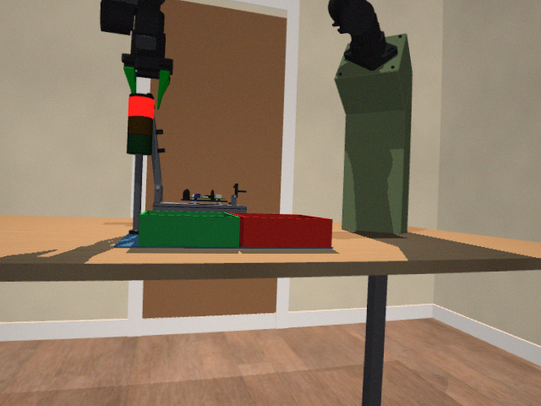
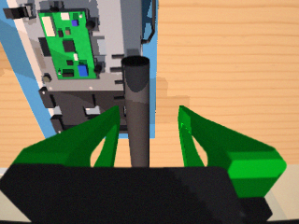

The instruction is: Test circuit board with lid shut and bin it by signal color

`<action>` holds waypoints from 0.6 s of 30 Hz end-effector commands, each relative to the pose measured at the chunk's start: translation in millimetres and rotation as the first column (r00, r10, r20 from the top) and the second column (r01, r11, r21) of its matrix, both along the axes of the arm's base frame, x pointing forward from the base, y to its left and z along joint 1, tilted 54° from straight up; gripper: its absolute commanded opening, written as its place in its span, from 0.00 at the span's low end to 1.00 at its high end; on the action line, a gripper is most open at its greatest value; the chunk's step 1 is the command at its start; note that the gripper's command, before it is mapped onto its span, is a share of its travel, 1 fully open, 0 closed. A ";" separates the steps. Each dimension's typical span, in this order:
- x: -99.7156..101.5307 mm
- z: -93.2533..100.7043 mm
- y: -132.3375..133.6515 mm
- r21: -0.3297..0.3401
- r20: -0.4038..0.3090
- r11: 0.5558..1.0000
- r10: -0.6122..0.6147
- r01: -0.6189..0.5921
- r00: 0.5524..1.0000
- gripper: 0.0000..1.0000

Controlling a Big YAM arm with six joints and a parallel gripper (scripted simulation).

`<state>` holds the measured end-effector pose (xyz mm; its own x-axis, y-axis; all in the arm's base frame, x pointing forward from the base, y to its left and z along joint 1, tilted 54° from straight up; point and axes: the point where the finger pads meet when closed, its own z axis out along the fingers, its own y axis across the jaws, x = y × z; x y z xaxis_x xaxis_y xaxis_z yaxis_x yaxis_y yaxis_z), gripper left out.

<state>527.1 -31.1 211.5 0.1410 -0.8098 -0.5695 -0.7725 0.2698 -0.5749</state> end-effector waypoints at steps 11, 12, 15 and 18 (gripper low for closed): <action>-26.8 54.1 -37.1 -0.020 0.051 1.000 -0.015 0.016 0.999 0.48; -26.8 54.1 -37.1 -0.020 0.051 1.000 -0.015 0.016 0.999 0.48; -33.2 56.1 -40.5 -0.018 0.046 1.000 -0.015 0.016 0.999 0.48; -38.6 58.6 -44.9 -0.017 0.041 1.000 -0.016 0.016 0.999 0.48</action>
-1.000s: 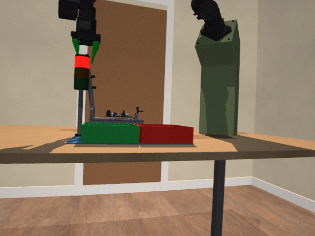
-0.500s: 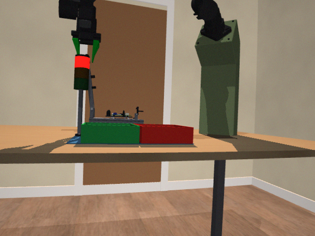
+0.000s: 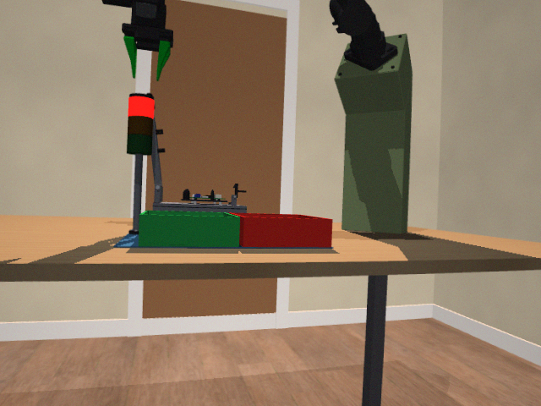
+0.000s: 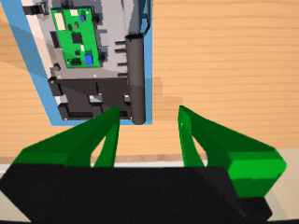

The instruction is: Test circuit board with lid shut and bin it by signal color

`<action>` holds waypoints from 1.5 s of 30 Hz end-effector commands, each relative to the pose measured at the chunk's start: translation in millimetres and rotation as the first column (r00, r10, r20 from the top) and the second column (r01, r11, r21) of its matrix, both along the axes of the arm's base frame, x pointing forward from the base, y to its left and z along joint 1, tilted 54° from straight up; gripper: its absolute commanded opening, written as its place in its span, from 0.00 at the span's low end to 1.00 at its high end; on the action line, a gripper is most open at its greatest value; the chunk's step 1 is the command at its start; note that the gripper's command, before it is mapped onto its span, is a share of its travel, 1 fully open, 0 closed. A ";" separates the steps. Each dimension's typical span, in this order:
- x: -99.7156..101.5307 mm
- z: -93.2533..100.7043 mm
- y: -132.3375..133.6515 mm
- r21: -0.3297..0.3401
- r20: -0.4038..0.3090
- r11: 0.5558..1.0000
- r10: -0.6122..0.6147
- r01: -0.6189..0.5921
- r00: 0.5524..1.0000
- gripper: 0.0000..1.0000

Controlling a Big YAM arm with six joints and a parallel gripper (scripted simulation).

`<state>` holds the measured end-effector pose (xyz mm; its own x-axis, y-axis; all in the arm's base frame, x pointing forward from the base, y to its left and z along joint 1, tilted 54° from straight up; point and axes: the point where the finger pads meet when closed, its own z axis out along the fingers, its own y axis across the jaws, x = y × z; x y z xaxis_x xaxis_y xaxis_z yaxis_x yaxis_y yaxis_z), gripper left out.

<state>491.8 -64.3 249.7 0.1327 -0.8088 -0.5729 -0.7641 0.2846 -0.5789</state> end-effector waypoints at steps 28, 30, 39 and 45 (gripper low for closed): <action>-5.7 20.8 -3.6 -0.019 0.027 1.000 0.017 -0.016 0.999 0.92; -5.7 20.8 -3.6 -0.019 0.027 1.000 0.017 -0.016 0.999 0.92; -5.7 20.8 -3.6 -0.019 0.027 1.000 0.017 -0.016 0.999 0.92; -11.5 11.4 -1.7 -0.015 0.017 1.000 0.016 -0.016 1.000 0.92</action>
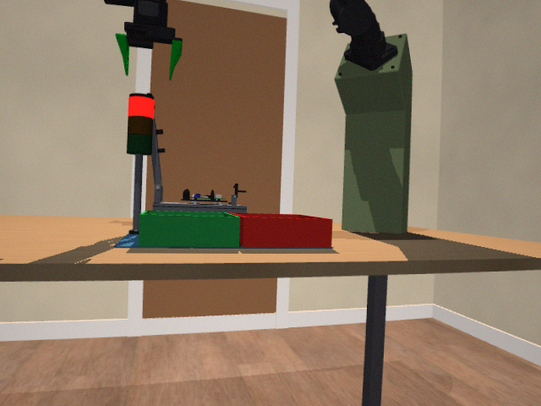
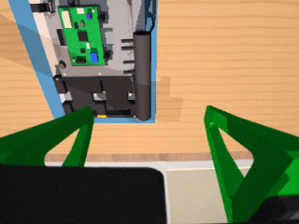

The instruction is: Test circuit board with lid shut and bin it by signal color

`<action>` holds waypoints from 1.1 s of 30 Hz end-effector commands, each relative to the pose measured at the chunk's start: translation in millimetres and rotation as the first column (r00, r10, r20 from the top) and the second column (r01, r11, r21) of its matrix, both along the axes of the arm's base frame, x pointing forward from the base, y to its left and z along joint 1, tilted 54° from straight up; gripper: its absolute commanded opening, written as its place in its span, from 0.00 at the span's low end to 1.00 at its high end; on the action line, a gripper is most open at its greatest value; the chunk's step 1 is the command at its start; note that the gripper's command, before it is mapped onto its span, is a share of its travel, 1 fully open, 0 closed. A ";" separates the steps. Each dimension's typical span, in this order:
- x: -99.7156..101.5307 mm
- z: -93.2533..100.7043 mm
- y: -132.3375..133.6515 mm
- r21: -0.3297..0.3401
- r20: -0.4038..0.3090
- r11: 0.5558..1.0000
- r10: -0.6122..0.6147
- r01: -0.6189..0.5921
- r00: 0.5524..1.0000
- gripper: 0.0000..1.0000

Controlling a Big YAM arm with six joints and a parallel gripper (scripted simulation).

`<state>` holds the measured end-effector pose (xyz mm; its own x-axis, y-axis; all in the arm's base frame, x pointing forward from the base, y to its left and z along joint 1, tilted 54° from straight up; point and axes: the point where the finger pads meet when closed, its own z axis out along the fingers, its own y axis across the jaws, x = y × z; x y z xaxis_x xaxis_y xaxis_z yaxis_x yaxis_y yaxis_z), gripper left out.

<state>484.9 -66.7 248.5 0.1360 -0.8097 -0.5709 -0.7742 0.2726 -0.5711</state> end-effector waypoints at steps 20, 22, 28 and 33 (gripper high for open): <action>-66.4 -36.9 14.9 -0.014 0.039 1.000 -0.013 0.013 0.999 0.92; -75.9 -44.7 20.3 -0.017 0.040 1.000 -0.006 0.006 0.999 0.92; -96.7 -61.5 27.6 -0.016 0.038 1.000 -0.008 0.008 0.999 0.92; -96.3 -56.7 29.5 -0.023 0.055 1.000 -0.003 0.004 0.998 0.92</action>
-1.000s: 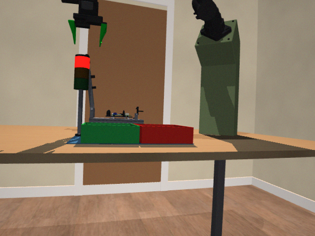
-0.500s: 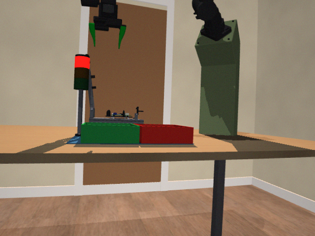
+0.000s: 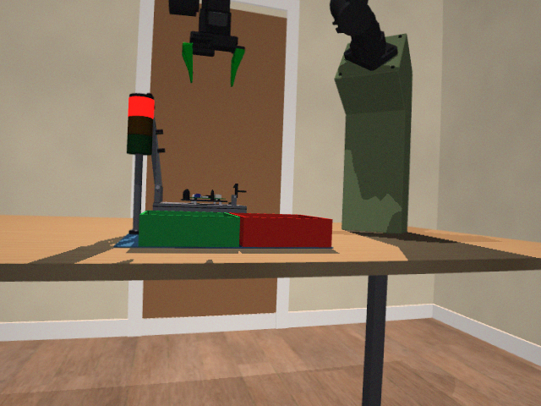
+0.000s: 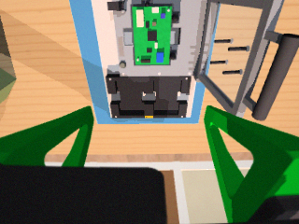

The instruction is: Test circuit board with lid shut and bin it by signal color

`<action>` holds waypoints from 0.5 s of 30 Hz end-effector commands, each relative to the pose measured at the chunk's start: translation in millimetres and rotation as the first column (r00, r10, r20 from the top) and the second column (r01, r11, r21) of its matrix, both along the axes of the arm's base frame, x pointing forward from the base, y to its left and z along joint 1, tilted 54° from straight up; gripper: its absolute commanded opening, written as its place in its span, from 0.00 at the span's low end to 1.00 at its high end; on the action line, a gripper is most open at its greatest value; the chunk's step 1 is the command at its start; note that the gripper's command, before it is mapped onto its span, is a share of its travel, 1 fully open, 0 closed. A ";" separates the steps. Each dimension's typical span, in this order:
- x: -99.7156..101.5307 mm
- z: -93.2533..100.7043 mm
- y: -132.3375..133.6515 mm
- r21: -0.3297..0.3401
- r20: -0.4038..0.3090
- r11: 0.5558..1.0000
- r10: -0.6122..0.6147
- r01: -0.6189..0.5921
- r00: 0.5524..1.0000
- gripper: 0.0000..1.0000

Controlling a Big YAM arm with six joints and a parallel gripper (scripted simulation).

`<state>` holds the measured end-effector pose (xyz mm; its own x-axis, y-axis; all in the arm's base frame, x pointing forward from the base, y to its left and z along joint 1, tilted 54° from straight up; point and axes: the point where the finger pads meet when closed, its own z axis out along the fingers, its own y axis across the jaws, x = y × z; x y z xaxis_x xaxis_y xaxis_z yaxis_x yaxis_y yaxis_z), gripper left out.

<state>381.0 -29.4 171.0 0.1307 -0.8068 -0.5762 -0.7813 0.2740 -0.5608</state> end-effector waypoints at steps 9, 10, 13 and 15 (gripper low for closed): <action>8.1 9.1 -1.1 -0.008 0.033 1.000 0.001 -0.001 0.999 0.92; 8.1 4.3 1.8 -0.003 0.021 1.000 0.004 -0.004 1.000 0.92; 7.8 -3.3 5.3 0.000 0.010 1.000 0.003 -0.003 1.000 0.92; 10.7 -6.2 7.9 0.000 0.010 1.000 0.003 -0.003 1.000 0.92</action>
